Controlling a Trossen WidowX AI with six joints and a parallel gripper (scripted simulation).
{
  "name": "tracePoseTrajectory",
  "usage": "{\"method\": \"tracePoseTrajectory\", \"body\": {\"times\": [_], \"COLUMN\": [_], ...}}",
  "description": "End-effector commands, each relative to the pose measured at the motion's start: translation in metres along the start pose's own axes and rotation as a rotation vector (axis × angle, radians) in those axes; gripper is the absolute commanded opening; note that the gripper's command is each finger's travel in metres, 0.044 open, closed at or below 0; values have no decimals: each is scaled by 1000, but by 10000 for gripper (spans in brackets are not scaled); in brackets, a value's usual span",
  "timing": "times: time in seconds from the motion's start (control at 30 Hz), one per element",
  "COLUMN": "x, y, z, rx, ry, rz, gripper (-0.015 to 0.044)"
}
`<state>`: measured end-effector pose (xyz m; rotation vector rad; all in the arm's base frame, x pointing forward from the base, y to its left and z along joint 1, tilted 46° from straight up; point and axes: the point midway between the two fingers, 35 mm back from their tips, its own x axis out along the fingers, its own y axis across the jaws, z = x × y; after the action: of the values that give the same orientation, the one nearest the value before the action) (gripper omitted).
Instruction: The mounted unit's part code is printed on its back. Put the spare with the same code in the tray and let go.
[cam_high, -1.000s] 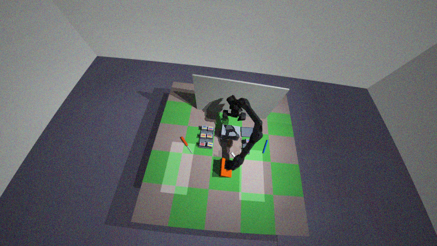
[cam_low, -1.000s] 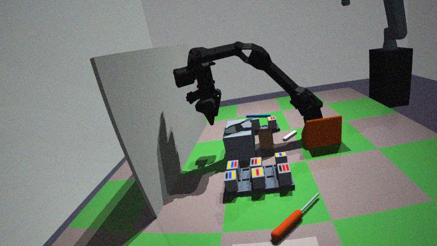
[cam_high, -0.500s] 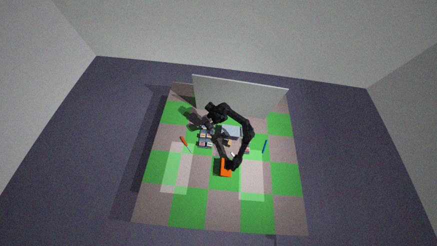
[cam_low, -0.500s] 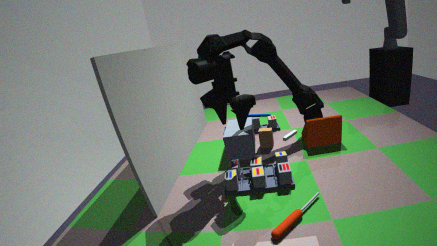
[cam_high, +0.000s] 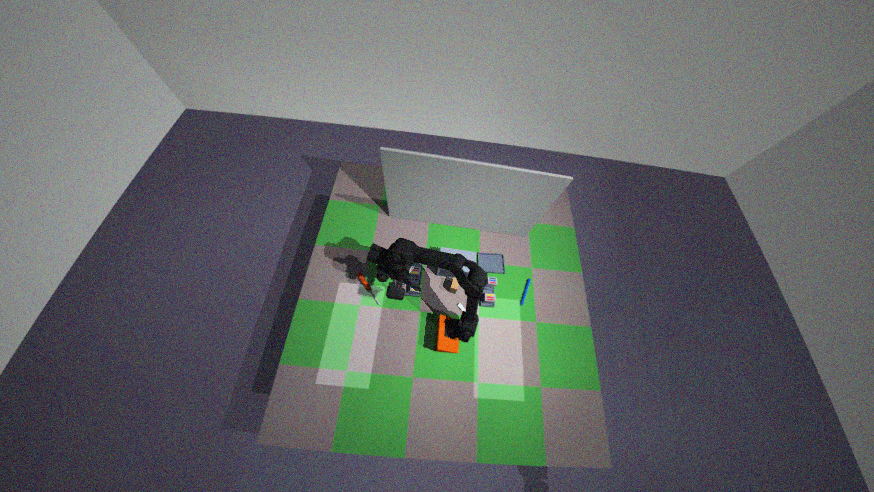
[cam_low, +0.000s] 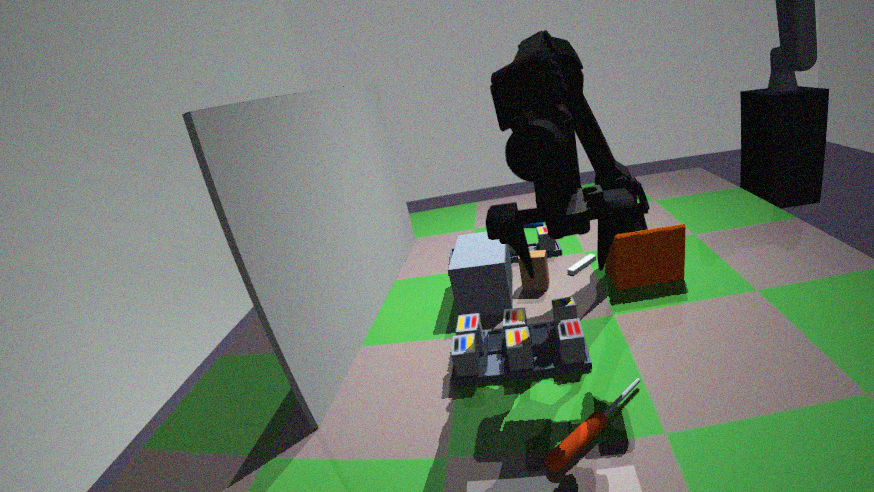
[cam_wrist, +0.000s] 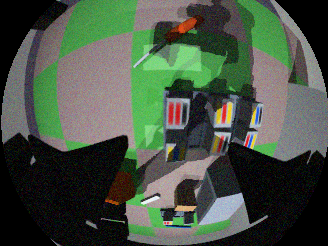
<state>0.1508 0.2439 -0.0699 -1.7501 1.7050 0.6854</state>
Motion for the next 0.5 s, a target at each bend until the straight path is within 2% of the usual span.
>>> {"method": "tracePoseTrajectory", "body": {"times": [0.0,0.07,0.23,0.47], "x": [3,3,37,43], "y": [5,5,-2,-3], "z": [2,2,7,8], "rx": [-40,-40,-39,-39], "ry": [1,1,1,1], "rz": [9,9,8,8], "gripper": [440,440,309,300]}}
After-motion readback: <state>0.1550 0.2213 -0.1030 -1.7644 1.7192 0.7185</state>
